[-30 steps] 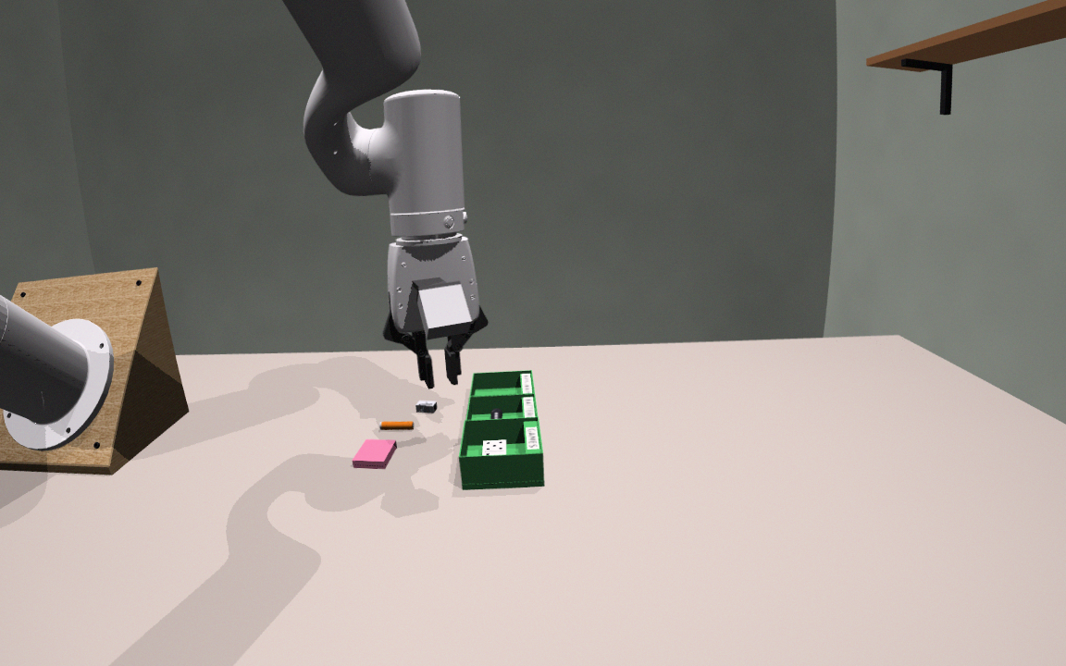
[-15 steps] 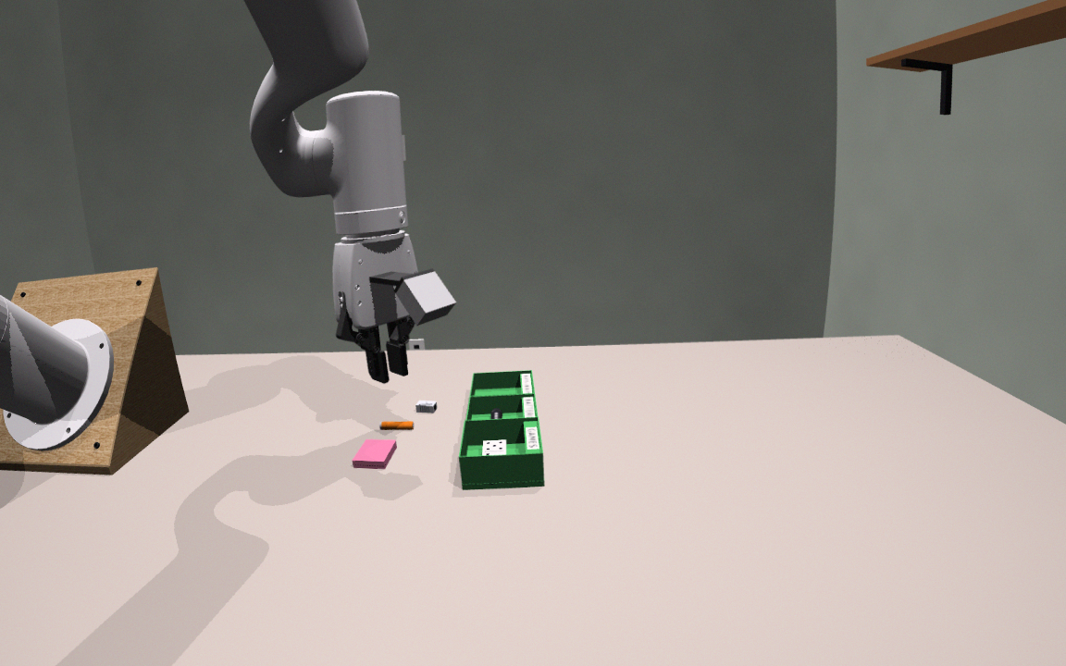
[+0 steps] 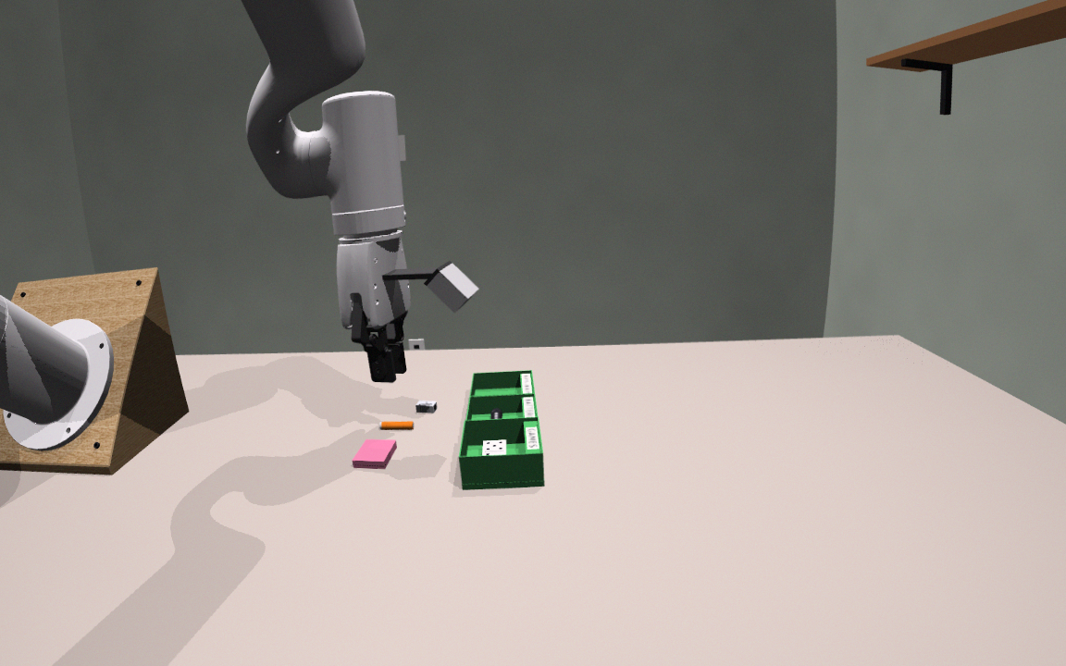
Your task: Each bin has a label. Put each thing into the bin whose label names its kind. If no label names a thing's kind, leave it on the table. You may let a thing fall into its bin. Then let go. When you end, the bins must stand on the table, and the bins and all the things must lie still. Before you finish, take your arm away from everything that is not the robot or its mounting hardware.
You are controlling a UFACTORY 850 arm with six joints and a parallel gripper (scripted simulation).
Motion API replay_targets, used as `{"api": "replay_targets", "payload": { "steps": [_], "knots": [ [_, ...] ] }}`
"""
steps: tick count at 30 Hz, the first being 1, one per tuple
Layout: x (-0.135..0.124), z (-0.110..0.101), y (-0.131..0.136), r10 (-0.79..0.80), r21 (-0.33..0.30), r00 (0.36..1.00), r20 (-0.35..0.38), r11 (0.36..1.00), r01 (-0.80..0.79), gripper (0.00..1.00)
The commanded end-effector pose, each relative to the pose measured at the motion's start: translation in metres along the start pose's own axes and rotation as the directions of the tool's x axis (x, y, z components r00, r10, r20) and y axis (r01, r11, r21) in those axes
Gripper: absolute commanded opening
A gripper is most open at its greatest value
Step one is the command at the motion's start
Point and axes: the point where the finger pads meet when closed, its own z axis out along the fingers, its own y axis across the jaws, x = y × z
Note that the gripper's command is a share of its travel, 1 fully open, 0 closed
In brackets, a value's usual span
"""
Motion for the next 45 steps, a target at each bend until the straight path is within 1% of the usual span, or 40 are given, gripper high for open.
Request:
{"api": "replay_targets", "payload": {
  "steps": [1,3,36,39,41,45],
  "knots": [
    [0.001,-0.001,0.0,-0.155,0.0,0.988,0.016,0.988,0.155,0.23],
    [0.001,-0.001,0.0,-0.218,0.0,0.976,0.023,0.976,0.218,0.23],
    [0.001,-0.001,0.0,-0.218,0.0,0.976,0.023,0.976,0.218,0.23],
    [0.0,0.011,0.0,-0.218,0.0,0.976,0.023,0.976,0.218,0.23],
    [0.0,0.011,0.0,-0.218,0.0,0.976,0.023,0.976,0.218,0.23],
    [0.0,0.027,0.0,-0.218,0.0,0.976,0.023,0.976,0.218,0.23]
  ]
}}
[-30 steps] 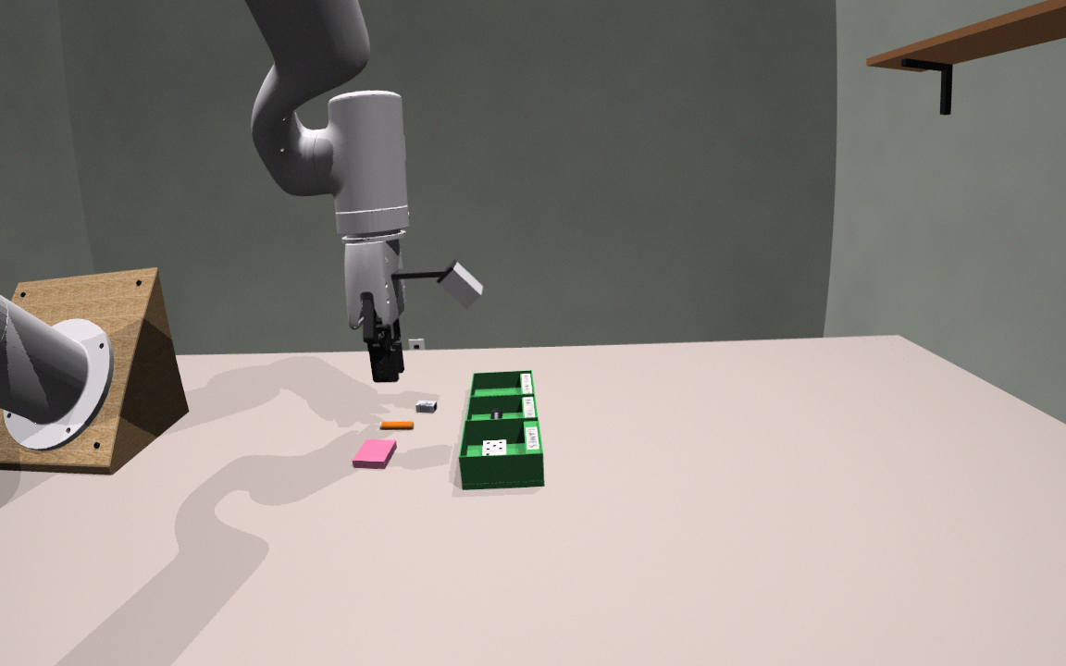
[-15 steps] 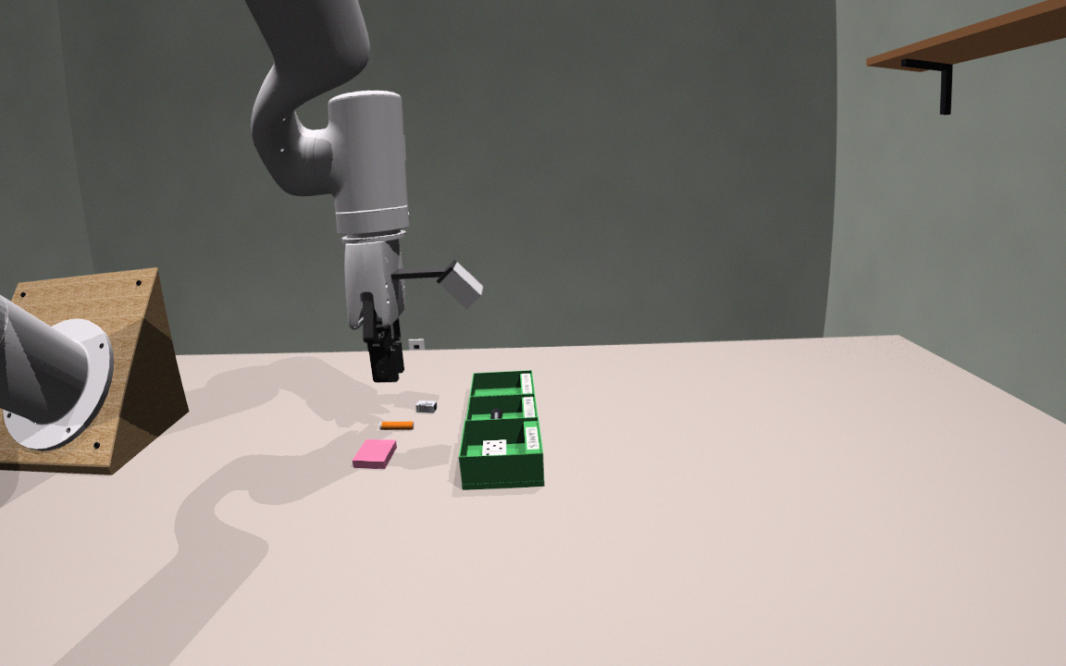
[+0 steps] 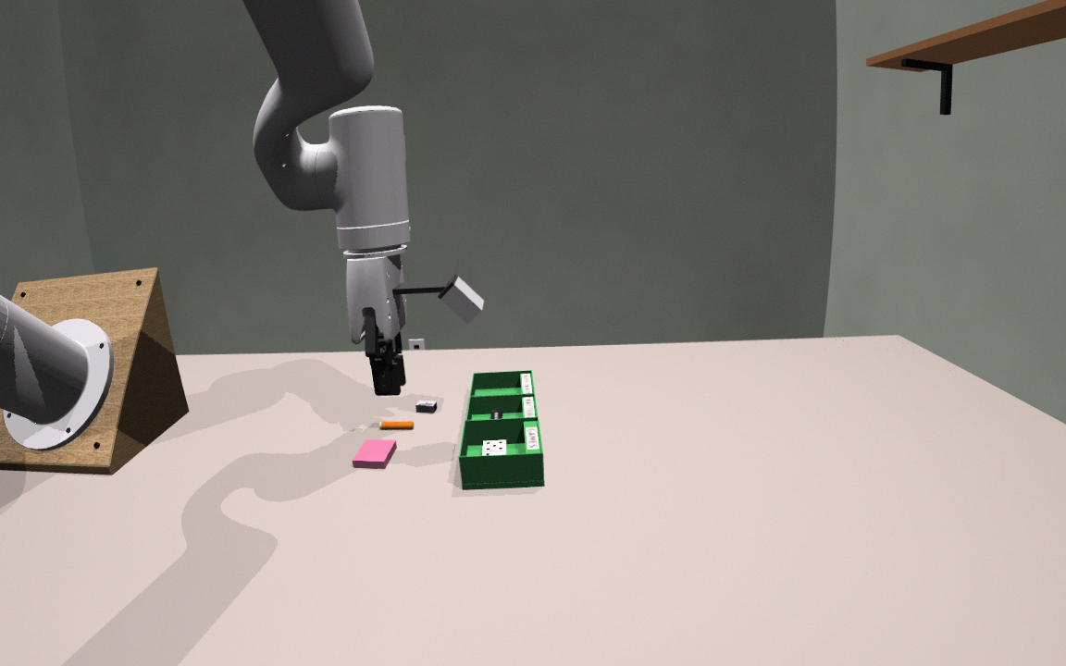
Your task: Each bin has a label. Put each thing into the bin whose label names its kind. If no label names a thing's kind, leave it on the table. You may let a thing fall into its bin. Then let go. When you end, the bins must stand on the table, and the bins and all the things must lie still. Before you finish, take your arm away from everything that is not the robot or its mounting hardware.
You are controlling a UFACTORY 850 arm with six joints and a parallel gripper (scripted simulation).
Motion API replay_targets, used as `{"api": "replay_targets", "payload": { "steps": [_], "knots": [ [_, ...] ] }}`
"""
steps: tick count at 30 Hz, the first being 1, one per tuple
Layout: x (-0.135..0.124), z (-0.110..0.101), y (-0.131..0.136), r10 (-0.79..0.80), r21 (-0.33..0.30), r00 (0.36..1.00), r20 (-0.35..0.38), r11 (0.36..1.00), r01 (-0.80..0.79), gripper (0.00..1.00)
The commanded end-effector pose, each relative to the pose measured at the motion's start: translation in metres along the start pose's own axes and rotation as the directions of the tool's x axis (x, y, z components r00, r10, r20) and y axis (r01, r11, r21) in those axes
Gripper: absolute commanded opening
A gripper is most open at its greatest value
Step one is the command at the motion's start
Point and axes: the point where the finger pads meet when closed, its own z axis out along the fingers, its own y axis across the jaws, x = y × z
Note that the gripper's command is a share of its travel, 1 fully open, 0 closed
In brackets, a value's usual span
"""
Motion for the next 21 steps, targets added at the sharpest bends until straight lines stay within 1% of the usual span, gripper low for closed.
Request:
{"api": "replay_targets", "payload": {
  "steps": [1,8,13,21],
  "knots": [
    [0.001,0.014,0.0,0.0,0.0,1.0,-0.001,1.0,0.0,0.23],
    [0.001,0.04,0.0,0.0,0.0,1.0,-0.001,1.0,0.0,0.23],
    [0.001,0.04,0.0,0.0,0.0,1.0,-0.001,1.0,0.0,0.23],
    [0.001,0.051,0.0,0.0,0.0,1.0,-0.001,1.0,0.0,0.23]
  ]
}}
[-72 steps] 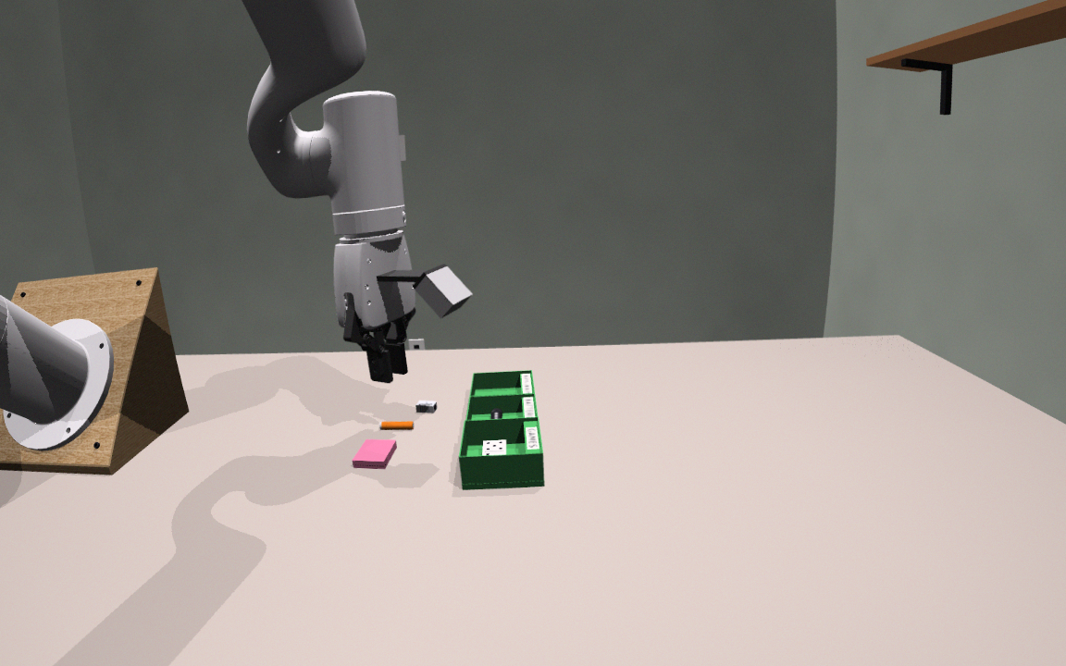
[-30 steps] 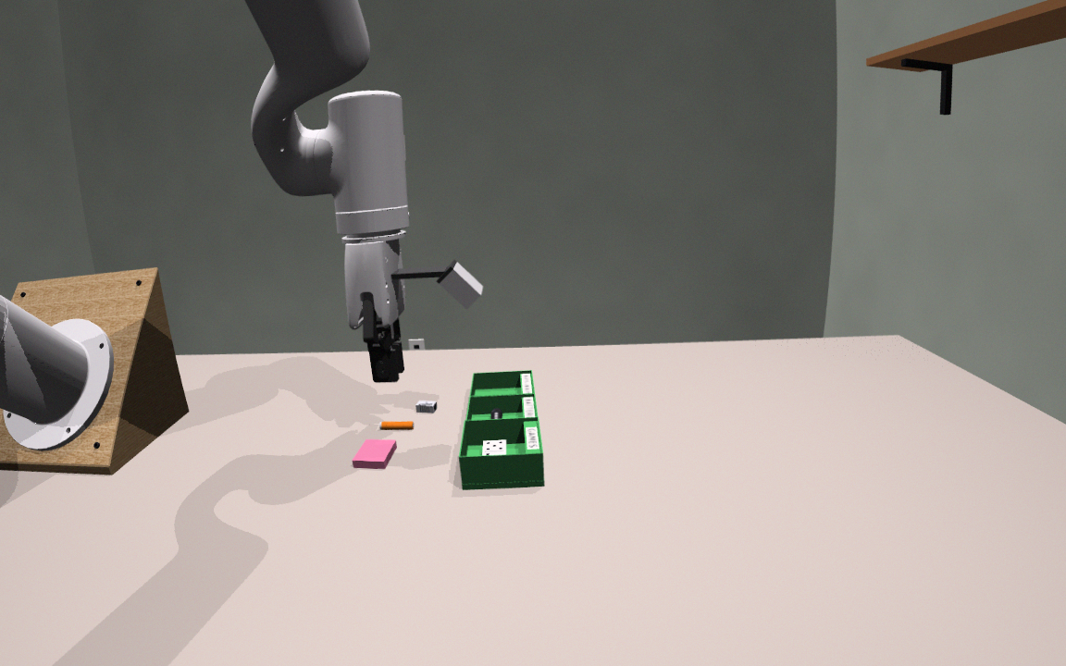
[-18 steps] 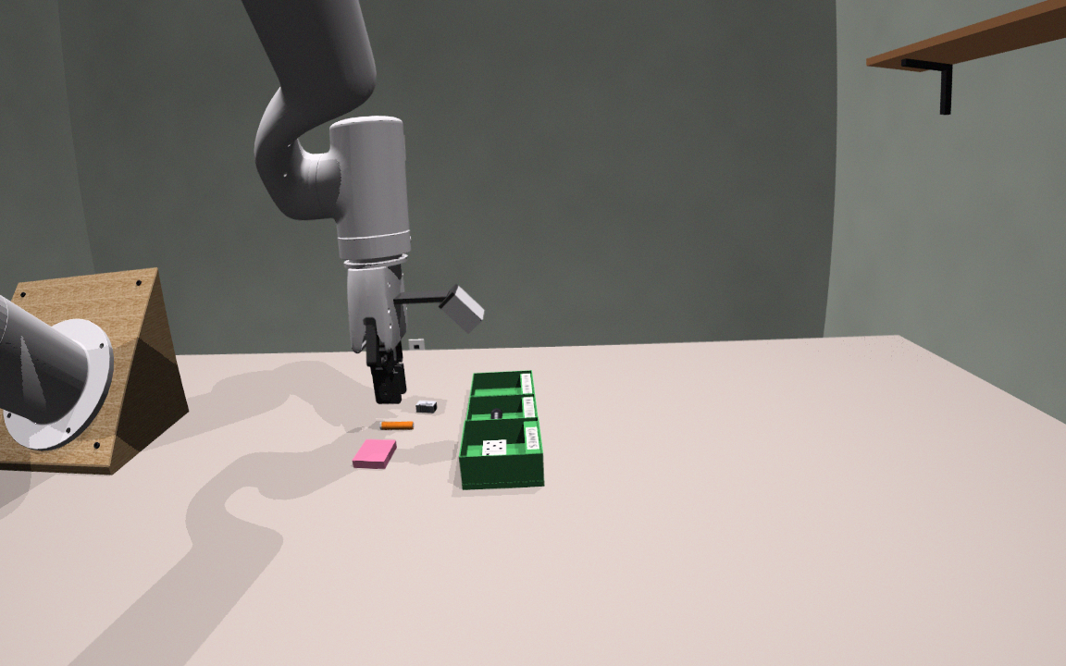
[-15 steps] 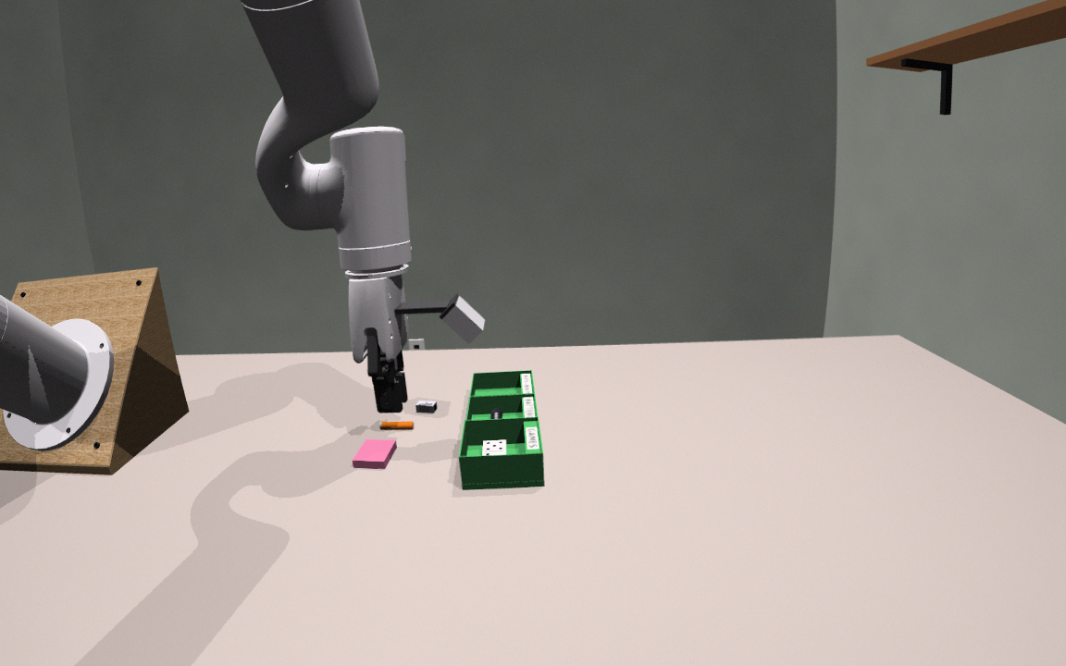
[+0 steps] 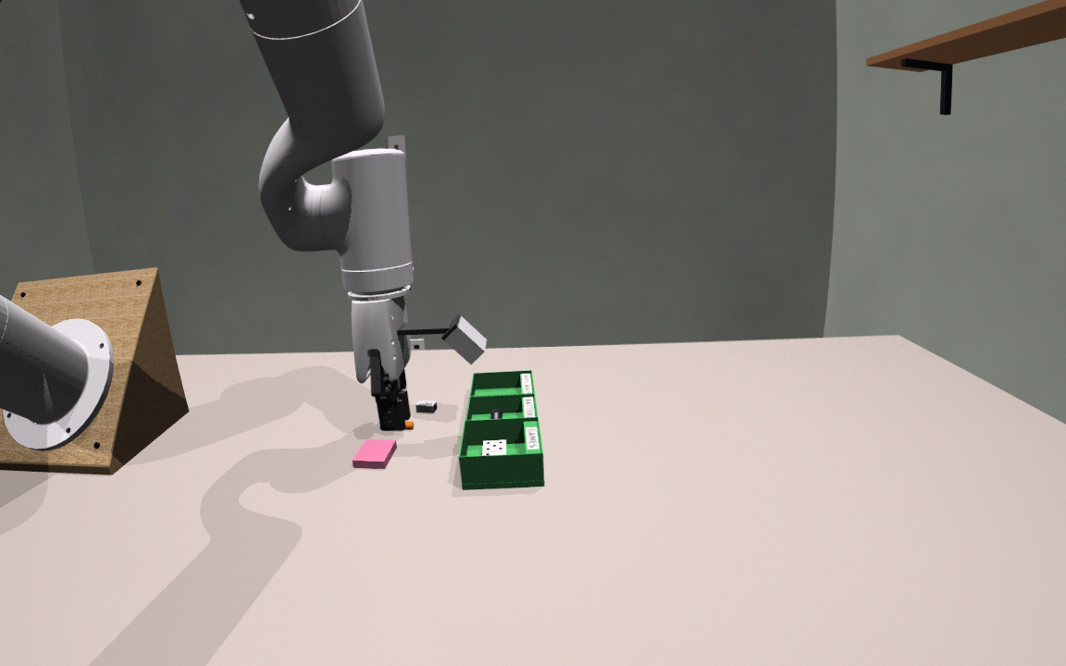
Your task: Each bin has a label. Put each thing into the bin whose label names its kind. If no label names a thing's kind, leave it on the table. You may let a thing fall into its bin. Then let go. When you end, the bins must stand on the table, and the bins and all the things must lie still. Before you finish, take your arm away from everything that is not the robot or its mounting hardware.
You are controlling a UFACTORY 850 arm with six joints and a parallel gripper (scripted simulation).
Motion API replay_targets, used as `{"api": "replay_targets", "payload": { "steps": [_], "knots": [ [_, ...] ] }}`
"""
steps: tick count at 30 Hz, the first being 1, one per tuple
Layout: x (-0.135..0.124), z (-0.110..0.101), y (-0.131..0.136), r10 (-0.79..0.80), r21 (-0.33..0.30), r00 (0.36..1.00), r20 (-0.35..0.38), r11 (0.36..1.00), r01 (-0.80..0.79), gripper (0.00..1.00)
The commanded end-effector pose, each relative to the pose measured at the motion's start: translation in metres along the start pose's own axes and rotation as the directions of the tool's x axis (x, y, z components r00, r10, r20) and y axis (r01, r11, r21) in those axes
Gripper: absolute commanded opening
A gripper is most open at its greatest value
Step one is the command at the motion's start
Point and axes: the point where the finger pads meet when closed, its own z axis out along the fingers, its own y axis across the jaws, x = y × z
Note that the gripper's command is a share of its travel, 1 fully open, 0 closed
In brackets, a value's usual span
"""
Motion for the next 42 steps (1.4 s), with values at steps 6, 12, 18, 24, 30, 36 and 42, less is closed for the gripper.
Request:
{"api": "replay_targets", "payload": {
  "steps": [6,12,18,24,30,36,42],
  "knots": [
    [0.0006,0.0044,-0.0002,0.001,0.001,1.0,-0.001,1.0,-0.001,0.23],
    [0.0006,0.0044,-0.0002,0.001,0.001,1.0,-0.001,1.0,-0.001,0.23],
    [0.0006,0.0043,-0.0002,0.001,0.001,1.0,-0.001,1.0,-0.001,0.0],
    [0.0006,0.0043,-0.0002,0.001,0.001,1.0,-0.001,1.0,-0.001,0.0],
    [0.0006,0.0043,-0.0002,0.001,0.001,1.0,-0.001,1.0,-0.001,0.0],
    [0.0006,0.0043,-0.0002,0.001,0.001,1.0,-0.001,1.0,-0.001,0.0],
    [0.0006,0.0043,-0.0002,0.001,0.001,1.0,-0.001,1.0,-0.001,0.0]
  ]
}}
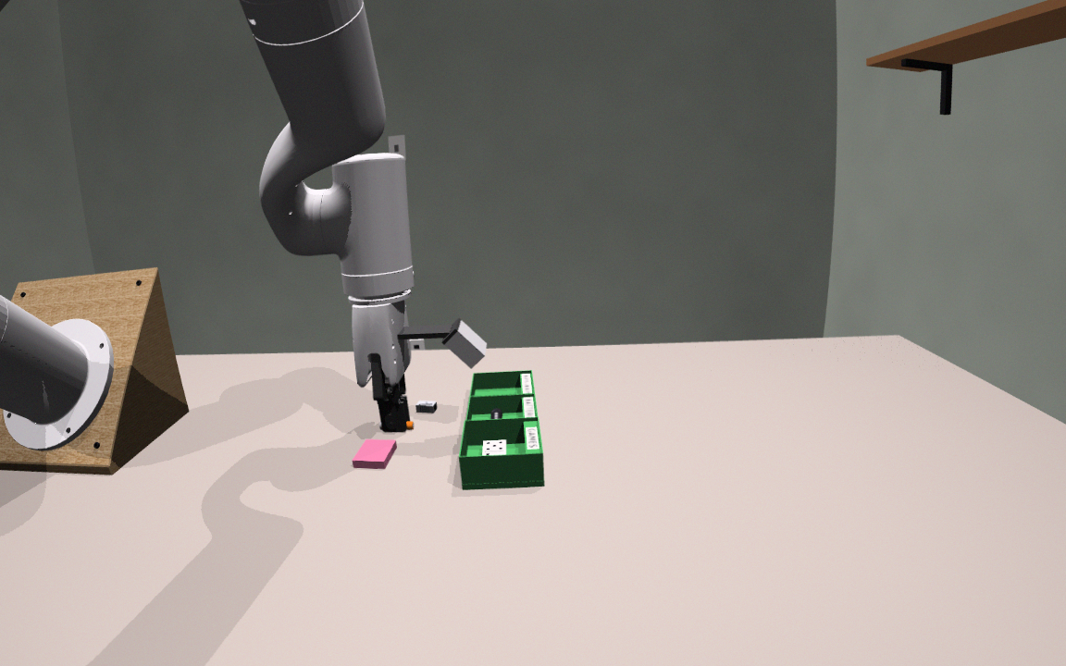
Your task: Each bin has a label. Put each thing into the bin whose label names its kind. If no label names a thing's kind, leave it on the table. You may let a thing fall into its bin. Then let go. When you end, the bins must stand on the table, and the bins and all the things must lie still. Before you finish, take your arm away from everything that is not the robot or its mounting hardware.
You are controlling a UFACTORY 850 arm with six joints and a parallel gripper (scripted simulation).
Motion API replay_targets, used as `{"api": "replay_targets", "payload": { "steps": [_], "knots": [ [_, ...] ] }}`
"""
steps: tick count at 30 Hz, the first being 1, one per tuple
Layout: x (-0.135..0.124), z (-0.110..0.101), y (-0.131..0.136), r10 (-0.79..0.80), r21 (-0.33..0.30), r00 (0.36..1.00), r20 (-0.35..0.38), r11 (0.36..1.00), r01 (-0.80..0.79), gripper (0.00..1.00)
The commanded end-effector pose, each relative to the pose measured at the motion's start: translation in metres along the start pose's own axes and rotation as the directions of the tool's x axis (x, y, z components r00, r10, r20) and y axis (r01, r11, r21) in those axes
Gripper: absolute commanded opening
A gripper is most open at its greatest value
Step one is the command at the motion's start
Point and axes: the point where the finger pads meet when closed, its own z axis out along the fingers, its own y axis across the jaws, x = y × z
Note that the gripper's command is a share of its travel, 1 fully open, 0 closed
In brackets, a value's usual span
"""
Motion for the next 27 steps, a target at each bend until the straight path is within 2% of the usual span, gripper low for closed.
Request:
{"api": "replay_targets", "payload": {
  "steps": [1,4,16,18,24,27],
  "knots": [
    [0.001,-0.001,0.0,0.001,0.001,1.0,-0.001,1.0,-0.001,0.0],
    [0.001,-0.001,0.0,0.001,0.001,1.0,-0.001,1.0,-0.001,0.0],
    [0.001,-0.041,0.0,0.001,0.001,1.0,-0.001,1.0,-0.001,0.0],
    [0.001,-0.041,0.0,0.001,0.001,1.0,-0.001,1.0,-0.001,0.0],
    [0.001,-0.061,0.0,0.001,0.001,1.0,-0.001,1.0,-0.001,0.0],
    [0.001,-0.061,0.0,0.001,0.001,1.0,-0.001,1.0,-0.001,0.0]
  ]
}}
